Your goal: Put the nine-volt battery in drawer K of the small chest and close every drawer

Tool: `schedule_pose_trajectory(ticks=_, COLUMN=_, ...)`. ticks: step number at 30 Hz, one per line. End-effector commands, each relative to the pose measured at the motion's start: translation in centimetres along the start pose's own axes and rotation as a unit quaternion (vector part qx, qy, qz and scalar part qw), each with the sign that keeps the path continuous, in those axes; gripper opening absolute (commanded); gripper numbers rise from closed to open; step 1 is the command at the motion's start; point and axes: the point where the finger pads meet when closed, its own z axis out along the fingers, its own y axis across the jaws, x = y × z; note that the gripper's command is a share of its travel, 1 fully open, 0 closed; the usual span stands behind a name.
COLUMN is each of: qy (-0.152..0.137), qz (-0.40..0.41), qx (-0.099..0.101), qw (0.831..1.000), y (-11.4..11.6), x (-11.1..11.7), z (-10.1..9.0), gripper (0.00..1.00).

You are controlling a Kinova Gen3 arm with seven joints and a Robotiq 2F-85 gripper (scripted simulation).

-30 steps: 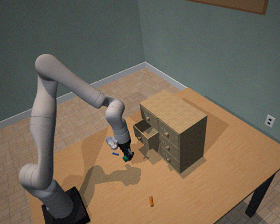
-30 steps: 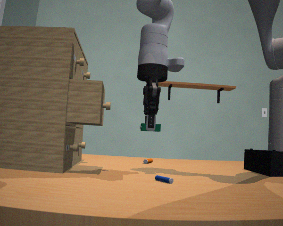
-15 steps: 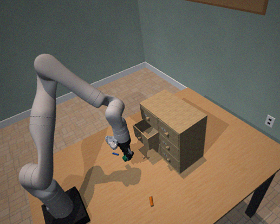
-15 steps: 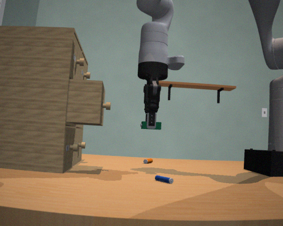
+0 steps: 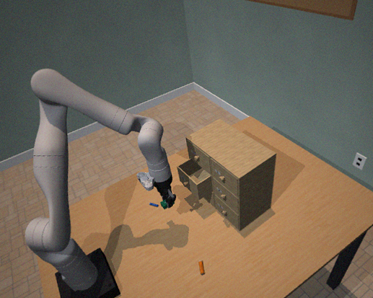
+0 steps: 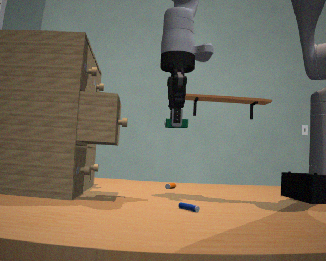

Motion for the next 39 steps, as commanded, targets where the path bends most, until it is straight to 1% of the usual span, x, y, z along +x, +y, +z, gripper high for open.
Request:
schedule_pose_trajectory(ticks=1, qy=-0.01, qz=-0.007, qx=-0.005, qw=1.0, y=0.7, x=-0.5, z=-1.9, gripper=0.23)
schedule_pose_trajectory(ticks=5, qy=-0.01, qz=-0.007, qx=-0.005, qw=1.0, y=0.6, x=-0.4, z=-3.9, gripper=0.23)
schedule_pose_trajectory(ticks=9, qy=-0.01, qz=-0.007, qx=-0.005, qw=1.0, y=0.6, x=-0.4, z=-5.4, gripper=0.23)
schedule_pose_trajectory(ticks=11, qy=-0.01, qz=-0.007, qx=-0.005, qw=1.0, y=0.6, x=-0.4, z=-5.4, gripper=0.23)
schedule_pose_trajectory(ticks=16, qy=-0.01, qz=-0.007, qx=-0.005, qw=1.0, y=0.6, x=-0.4, z=-6.6, gripper=0.23)
schedule_pose_trajectory(ticks=21, qy=-0.01, qz=-0.007, qx=-0.005, qw=1.0, y=0.6, x=-0.4, z=-7.0, gripper=0.23)
schedule_pose_trajectory(ticks=39, qy=-0.012, qz=-0.007, qx=-0.005, qw=1.0, y=0.6, x=-0.4, z=-7.0, gripper=0.23)
